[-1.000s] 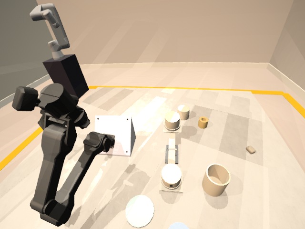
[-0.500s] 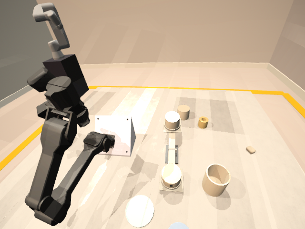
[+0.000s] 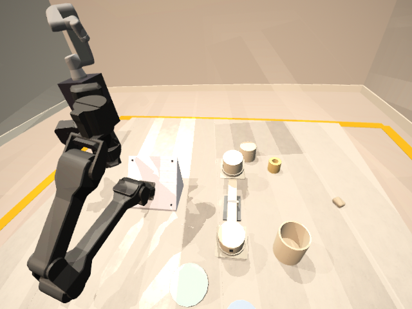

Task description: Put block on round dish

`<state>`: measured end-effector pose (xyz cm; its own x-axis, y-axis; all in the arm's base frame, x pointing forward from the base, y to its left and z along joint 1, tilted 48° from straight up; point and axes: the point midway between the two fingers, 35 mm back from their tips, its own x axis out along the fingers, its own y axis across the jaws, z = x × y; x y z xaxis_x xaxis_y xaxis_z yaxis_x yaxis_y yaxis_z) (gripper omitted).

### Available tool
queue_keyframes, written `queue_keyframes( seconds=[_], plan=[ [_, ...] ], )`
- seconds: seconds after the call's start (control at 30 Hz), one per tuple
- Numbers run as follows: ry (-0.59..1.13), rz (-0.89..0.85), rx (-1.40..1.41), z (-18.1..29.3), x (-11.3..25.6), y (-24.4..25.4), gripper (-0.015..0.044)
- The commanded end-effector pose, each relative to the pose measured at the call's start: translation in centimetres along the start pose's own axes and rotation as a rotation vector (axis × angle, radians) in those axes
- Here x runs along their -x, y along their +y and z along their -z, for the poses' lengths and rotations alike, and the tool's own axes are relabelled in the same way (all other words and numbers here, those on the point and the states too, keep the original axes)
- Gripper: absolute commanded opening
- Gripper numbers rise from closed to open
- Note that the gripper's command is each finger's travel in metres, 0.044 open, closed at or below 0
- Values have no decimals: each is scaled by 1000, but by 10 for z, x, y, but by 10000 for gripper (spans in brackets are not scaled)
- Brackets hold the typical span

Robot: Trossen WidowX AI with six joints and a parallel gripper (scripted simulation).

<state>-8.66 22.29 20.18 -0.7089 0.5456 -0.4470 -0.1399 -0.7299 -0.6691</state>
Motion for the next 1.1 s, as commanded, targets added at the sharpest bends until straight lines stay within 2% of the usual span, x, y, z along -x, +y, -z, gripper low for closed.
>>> queue_keyframes(
  seconds=[0.0,0.57,1.07],
  plan=[
    [67,-19,-122,13,-1,1,440],
    [379,-53,-617,64,2,15,440],
    [696,-11,-1022,105,18,34,440]
  ],
)
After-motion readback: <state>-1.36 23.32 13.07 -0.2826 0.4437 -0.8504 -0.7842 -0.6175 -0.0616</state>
